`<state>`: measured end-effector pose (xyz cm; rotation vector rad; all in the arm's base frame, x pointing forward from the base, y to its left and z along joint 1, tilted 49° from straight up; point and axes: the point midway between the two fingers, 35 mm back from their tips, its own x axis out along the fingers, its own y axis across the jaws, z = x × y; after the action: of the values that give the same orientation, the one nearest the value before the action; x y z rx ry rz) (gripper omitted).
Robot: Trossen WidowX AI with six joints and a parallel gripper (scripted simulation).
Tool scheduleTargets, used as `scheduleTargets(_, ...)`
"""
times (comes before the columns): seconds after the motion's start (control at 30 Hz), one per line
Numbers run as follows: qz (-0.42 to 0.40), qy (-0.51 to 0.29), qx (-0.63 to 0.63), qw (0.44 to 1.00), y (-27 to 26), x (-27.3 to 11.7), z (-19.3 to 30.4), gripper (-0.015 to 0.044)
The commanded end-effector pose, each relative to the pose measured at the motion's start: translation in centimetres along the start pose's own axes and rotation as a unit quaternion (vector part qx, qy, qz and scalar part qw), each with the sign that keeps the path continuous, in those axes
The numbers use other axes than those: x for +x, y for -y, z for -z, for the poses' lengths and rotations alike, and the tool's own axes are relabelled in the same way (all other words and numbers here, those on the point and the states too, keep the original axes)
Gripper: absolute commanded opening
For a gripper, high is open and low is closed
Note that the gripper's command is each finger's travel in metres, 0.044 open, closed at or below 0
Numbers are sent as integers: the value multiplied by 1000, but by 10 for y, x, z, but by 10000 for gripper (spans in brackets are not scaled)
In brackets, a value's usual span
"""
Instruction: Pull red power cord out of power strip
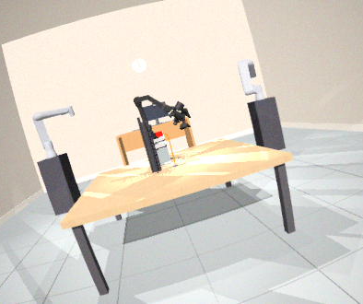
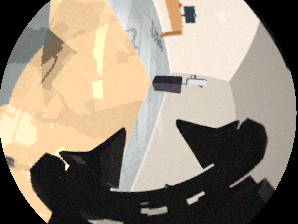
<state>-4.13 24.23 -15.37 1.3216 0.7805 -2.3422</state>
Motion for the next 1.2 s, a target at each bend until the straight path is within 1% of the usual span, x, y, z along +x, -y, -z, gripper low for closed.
scheduleTargets(0.0, -3, -2, 9, 1000, -1, -1, 2, 374)
scheduleTargets(0.07, -25, -18, 77, 997, -8, -10, 13, 321)
scheduleTargets(0.13, -56, -44, 182, 981, -19, -25, 29, 269)
scheduleTargets(0.2, -86, -73, 283, 953, -32, -43, 43, 216)
scheduleTargets(0.27, -112, -103, 379, 913, -47, -62, 54, 164)
scheduleTargets(0.4, -157, -167, 545, 807, -77, -106, 70, 160)
scheduleTargets(0.63, -193, -240, 684, 661, -111, -159, 75, 160)
scheduleTargets(0.87, -216, -318, 781, 493, -147, -219, 70, 160)
scheduleTargets(1.1, -223, -400, 831, 314, -181, -284, 55, 160)
scheduleTargets(1.13, -223, -410, 834, 294, -185, -292, 53, 160)
scheduleTargets(1.17, -223, -413, 835, 287, -186, -295, 52, 160)
